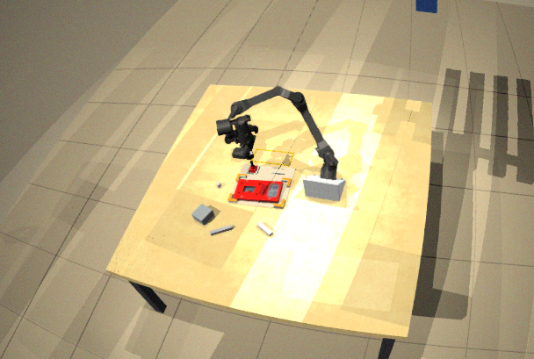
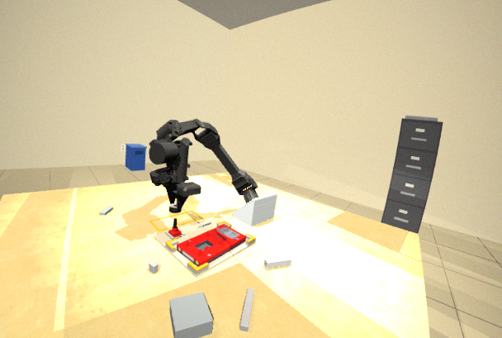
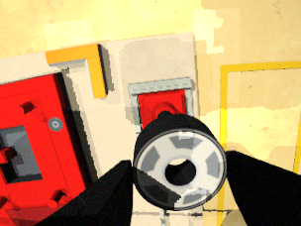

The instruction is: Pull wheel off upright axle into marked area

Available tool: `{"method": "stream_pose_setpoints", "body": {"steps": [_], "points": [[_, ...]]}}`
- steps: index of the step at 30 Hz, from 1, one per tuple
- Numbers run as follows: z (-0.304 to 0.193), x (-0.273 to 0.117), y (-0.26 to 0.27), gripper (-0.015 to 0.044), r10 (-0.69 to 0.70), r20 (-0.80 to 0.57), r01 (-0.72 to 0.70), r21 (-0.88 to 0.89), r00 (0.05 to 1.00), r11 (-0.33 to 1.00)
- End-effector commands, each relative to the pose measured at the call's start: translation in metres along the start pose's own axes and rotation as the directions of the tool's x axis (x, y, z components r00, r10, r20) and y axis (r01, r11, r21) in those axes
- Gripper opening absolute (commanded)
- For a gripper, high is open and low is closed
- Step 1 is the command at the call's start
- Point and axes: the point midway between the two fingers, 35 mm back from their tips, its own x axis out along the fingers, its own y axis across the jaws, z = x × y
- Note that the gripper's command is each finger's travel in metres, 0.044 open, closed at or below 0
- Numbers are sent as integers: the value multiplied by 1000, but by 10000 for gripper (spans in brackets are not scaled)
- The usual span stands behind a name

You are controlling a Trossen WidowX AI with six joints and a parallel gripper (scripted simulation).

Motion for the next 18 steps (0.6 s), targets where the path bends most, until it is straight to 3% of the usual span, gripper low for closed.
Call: {"method": "stream_pose_setpoints", "body": {"steps": [1,18], "points": [[0,0,-1,0,0,0,0,0,1000,1000],[-36,-7,-60,0,0,-4,0,0,1000,1000]]}}
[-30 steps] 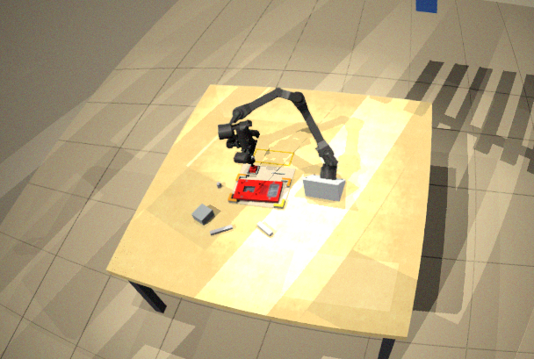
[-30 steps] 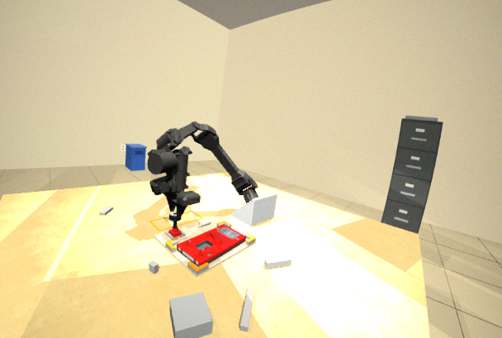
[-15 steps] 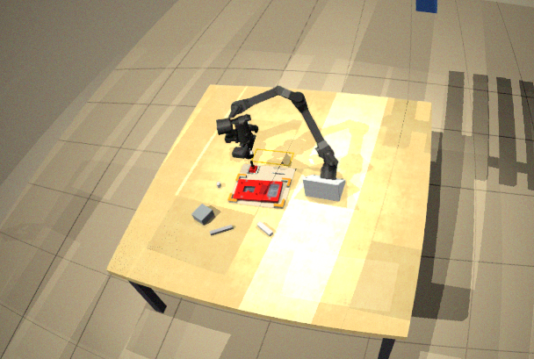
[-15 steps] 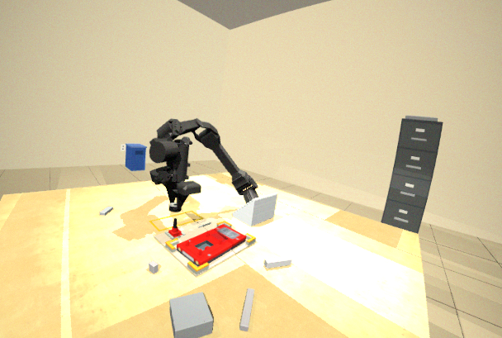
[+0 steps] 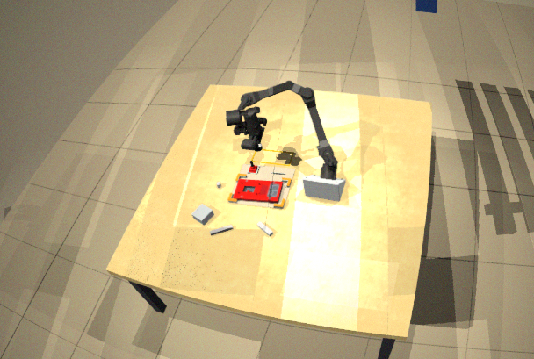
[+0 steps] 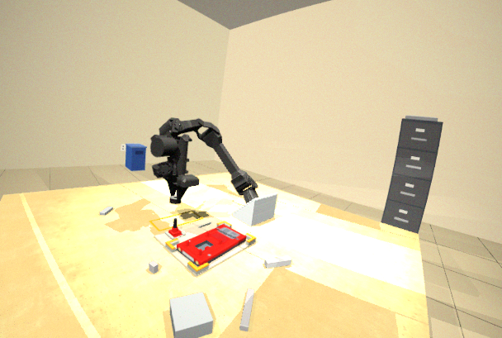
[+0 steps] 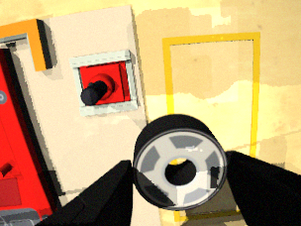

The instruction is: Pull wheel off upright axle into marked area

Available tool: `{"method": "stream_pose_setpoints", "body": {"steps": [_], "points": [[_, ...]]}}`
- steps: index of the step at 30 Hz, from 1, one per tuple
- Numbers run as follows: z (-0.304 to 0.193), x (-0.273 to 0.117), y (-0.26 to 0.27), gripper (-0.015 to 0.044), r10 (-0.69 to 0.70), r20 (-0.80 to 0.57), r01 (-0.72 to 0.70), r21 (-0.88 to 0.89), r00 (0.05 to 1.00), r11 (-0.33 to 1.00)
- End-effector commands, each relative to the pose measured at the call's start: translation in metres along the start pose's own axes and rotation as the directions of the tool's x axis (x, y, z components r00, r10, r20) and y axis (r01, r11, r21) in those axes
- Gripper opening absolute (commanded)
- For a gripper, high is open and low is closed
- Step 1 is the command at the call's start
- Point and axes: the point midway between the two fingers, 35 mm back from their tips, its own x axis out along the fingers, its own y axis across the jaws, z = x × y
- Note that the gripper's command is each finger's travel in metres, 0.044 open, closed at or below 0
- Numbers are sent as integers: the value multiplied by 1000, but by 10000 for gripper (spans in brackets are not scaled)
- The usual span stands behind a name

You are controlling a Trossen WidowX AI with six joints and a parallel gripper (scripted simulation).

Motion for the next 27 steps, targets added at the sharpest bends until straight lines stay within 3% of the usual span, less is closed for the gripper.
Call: {"method": "stream_pose_setpoints", "body": {"steps": [1,15,27], "points": [[-12,0,-16,0,-5,-7,5,-7,1000,1000],[-37,0,-46,0,-8,-10,7,-7,1000,1000],[-37,24,-46,0,-8,-9,8,-6,1000,1000]]}}
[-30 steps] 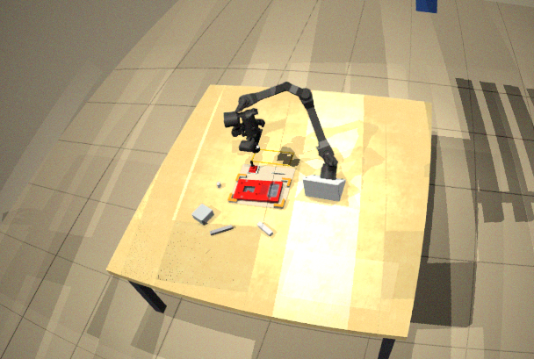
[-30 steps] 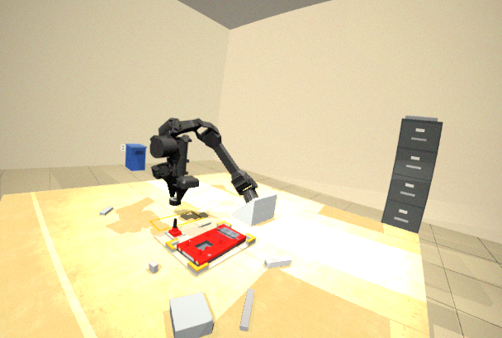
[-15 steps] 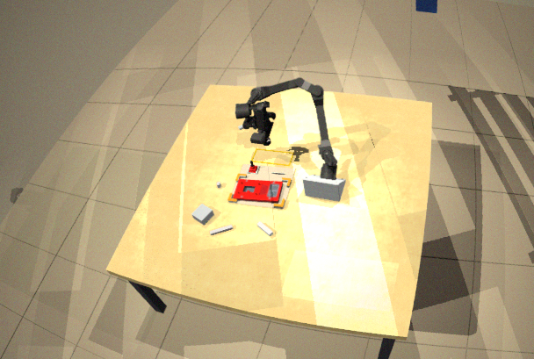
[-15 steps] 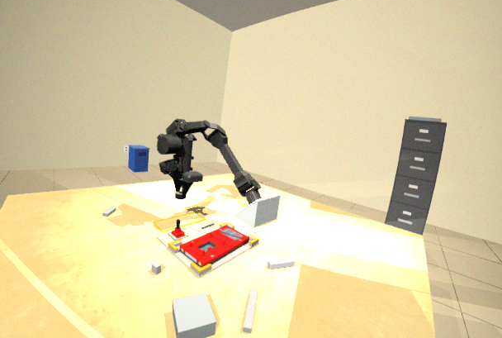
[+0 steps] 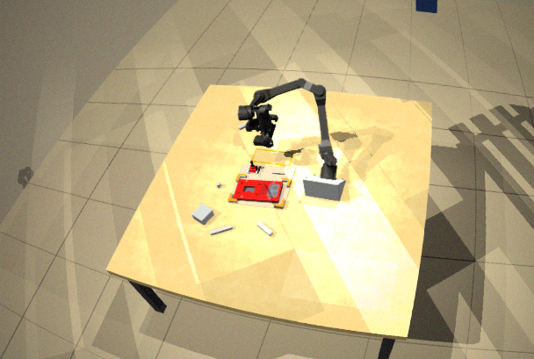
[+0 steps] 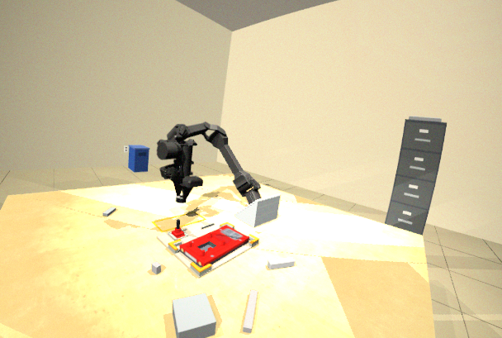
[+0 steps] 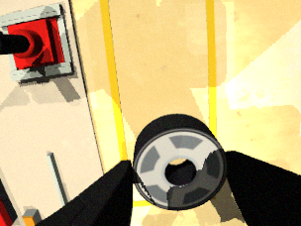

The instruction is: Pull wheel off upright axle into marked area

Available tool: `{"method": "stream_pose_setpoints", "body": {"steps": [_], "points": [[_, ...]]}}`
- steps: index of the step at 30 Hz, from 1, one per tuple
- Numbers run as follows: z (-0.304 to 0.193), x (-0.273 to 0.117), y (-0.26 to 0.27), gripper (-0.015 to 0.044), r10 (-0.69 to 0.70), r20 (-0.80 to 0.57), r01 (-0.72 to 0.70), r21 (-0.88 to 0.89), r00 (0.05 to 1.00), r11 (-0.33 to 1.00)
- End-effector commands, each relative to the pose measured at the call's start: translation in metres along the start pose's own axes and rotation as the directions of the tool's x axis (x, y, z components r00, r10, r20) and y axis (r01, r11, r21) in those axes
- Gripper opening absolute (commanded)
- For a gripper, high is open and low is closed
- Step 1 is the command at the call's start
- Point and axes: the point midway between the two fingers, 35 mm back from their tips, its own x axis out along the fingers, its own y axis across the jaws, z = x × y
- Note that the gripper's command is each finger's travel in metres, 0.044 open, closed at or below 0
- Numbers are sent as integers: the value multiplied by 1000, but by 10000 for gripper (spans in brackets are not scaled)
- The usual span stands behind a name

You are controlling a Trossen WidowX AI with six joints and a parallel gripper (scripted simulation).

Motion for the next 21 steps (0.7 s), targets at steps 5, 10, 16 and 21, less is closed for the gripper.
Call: {"method": "stream_pose_setpoints", "body": {"steps": [5,10,16,21], "points": [[2,29,0,0,-1,-1,1,-4,1000,1000],[2,55,0,0,-2,0,2,-3,1000,1000],[-1,84,-2,0,-7,0,7,-3,1000,1000],[-1,87,-2,0,-8,-1,8,-3,1000,1000]]}}
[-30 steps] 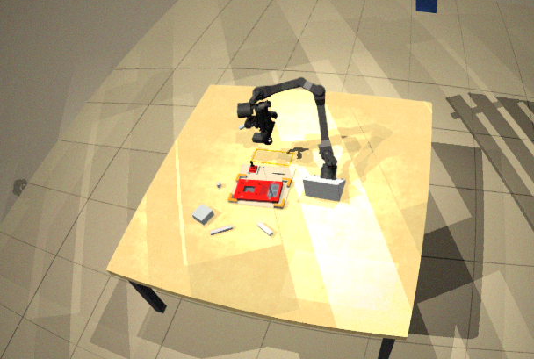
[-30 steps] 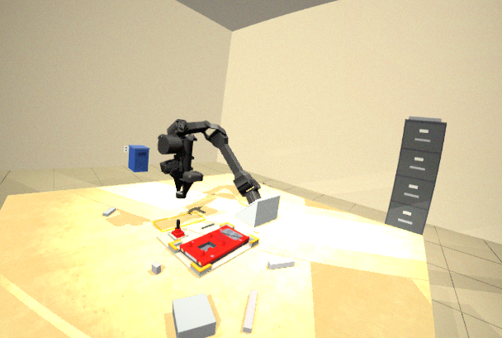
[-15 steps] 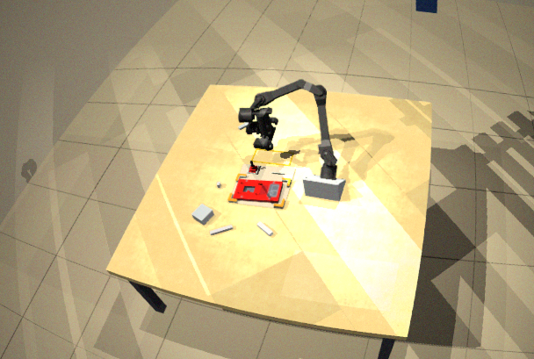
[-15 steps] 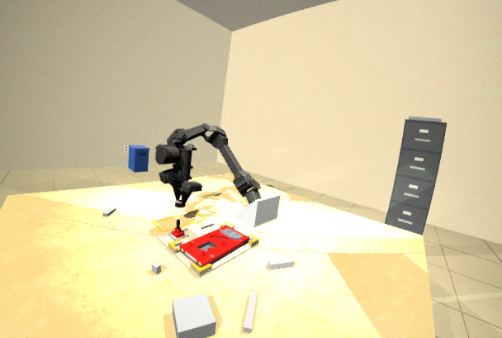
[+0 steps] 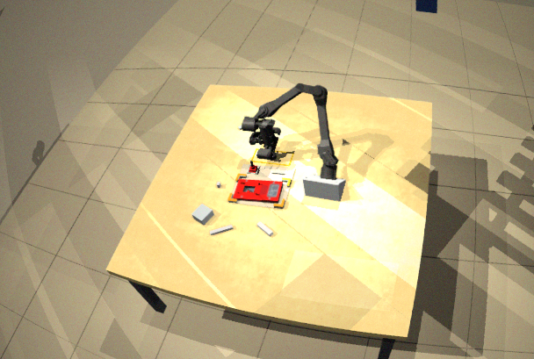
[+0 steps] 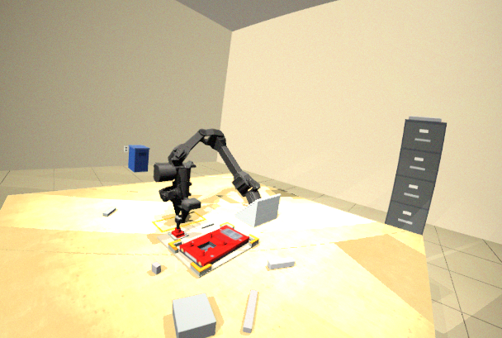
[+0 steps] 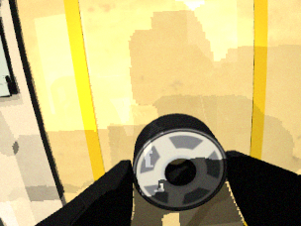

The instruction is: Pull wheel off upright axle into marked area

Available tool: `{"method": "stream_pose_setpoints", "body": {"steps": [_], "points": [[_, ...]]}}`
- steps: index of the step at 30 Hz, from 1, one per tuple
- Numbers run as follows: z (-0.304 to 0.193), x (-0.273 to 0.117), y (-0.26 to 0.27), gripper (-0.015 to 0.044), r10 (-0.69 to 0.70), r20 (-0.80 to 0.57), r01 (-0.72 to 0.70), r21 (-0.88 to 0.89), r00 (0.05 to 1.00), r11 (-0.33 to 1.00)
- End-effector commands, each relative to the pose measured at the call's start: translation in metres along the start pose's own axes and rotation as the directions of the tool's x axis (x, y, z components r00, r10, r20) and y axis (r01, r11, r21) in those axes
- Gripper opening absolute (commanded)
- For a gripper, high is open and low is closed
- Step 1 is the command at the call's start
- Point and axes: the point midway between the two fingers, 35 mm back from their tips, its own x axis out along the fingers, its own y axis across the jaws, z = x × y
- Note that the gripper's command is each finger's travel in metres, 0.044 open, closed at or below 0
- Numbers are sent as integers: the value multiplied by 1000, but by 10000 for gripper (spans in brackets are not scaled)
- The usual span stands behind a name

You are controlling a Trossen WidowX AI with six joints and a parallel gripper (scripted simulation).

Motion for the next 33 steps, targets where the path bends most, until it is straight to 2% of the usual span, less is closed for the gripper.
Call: {"method": "stream_pose_setpoints", "body": {"steps": [1,11,19,22,23,27,33], "points": [[0,0,0,26,0,0,0,0,1000,1000],[0,-2,0,289,0,0,0,0,1000,1000],[0,-58,1,300,-1,0,1,-5,1000,1000],[0,-60,1,300,-1,0,1,-5,1000,1000],[1,-52,2,326,-1,10,1,-8,1000,1000],[-32,-77,22,431,11,6,-11,-10,1000,1000],[-80,-103,38,440,2,-5,-2,-10,1000,1000]]}}
